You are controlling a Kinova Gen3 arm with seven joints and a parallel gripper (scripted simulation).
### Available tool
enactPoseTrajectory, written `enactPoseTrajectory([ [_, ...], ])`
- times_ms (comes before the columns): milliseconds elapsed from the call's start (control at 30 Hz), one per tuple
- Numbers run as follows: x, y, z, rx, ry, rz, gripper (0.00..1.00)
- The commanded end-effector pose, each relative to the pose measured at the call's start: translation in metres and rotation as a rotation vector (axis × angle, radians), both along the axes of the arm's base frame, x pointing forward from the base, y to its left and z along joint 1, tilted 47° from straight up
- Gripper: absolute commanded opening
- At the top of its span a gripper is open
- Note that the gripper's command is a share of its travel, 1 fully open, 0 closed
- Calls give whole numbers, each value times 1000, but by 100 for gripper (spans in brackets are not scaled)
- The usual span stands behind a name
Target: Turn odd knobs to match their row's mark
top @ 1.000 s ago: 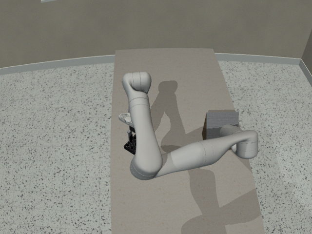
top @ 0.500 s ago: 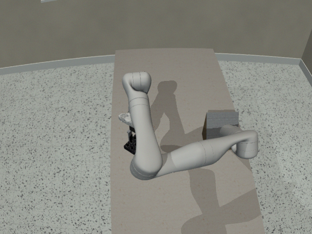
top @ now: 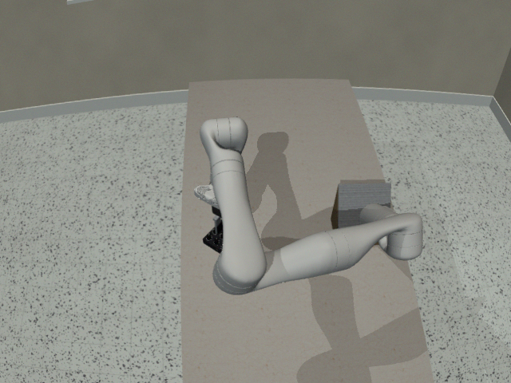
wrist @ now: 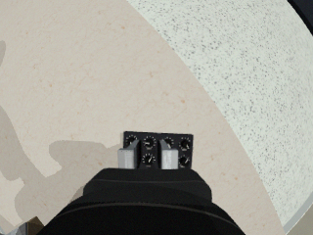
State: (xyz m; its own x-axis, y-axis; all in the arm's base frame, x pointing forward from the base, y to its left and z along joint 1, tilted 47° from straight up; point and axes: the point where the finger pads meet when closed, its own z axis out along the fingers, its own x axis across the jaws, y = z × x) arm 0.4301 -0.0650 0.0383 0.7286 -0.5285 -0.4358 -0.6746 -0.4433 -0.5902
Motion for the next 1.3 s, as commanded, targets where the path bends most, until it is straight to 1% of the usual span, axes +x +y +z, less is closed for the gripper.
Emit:
enactPoseTrajectory([
  [0, 0, -1, 0, -1, -1, -1, 46],
  [800, 0, -1, 0, -1, -1, -1, 46],
  [1267, 1, 4, -4, 0, -4, -1, 46],
])
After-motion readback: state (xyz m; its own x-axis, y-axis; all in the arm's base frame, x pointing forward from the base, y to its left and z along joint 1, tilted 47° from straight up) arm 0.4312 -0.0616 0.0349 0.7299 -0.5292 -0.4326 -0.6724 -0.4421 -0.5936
